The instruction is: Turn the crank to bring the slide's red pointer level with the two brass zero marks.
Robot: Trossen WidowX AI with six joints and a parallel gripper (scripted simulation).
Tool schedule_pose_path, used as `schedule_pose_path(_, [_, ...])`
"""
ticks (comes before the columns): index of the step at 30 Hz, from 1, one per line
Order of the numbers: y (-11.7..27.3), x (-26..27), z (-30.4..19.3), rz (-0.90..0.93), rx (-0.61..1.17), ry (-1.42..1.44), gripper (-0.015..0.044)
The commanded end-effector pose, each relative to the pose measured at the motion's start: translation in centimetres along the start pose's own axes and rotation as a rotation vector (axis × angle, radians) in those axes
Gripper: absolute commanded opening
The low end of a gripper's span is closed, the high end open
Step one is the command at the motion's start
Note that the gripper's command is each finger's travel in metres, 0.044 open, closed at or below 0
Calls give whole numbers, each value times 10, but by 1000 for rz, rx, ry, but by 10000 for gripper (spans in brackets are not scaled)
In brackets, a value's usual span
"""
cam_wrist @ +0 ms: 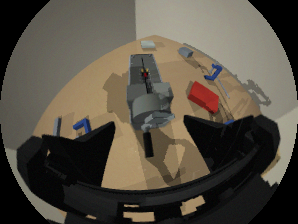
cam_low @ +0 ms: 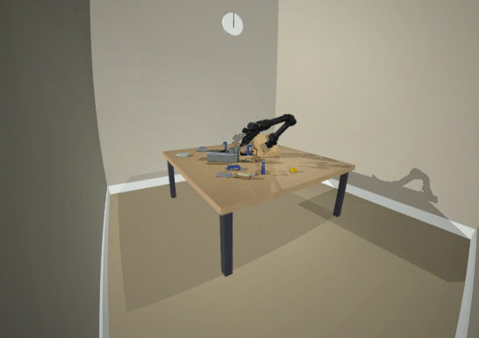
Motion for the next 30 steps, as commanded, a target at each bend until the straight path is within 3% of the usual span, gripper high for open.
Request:
schedule_pose_path(1, [24,0,20,10,-5,4,440])
schedule_pose_path(9, [41,-4,40,20,3,16,440])
schedule_pose_path(30, [-45,-60,135,397,99,409,440])
Point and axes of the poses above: the point midway between the two fingers, 35 mm back from their tips, its own y axis back along the fingers, its own x axis across the jaws, z = x × y, the point moved 10 cm from there along y, back along the fingers, and after that the axes turned 1 degree about -y, right-handed, at the moved point
